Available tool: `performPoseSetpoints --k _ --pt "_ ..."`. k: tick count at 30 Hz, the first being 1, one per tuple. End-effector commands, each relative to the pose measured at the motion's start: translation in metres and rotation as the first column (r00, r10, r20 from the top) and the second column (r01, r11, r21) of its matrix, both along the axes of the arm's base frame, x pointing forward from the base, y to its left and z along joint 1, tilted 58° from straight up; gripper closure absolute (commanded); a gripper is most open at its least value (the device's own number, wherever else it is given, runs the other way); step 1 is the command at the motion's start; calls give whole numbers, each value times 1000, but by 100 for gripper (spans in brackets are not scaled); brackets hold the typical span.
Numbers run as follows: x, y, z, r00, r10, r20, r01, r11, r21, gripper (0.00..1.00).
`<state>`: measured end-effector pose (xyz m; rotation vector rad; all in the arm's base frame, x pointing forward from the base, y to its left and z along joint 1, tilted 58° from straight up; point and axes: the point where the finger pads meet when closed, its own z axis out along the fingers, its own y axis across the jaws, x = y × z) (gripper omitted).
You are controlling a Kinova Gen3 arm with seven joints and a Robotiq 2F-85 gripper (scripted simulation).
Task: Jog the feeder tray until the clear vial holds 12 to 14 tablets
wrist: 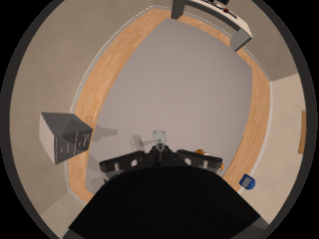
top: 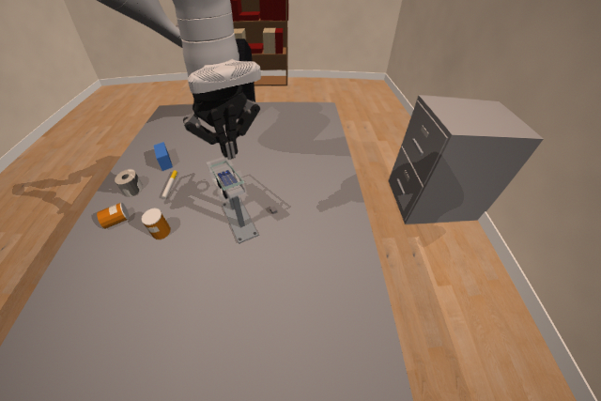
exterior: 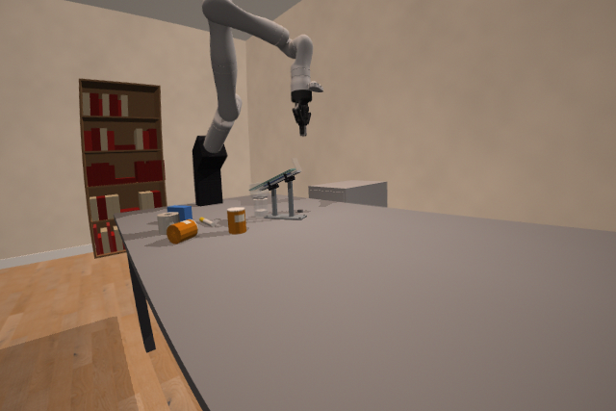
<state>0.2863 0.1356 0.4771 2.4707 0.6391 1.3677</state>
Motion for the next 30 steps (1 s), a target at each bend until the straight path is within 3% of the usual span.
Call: performPoseSetpoints --k 1,6,19,30 --pt "5 -1 -4 1000 -2 -2 2 1000 -3 100" --pt "14 -1 -10 1000 -2 -2 2 1000 -3 100" --pt "68 -1 -44 1000 -2 -2 2 1000 -3 100" --pt "88 -1 -56 1000 -2 -2 2 1000 -3 100"
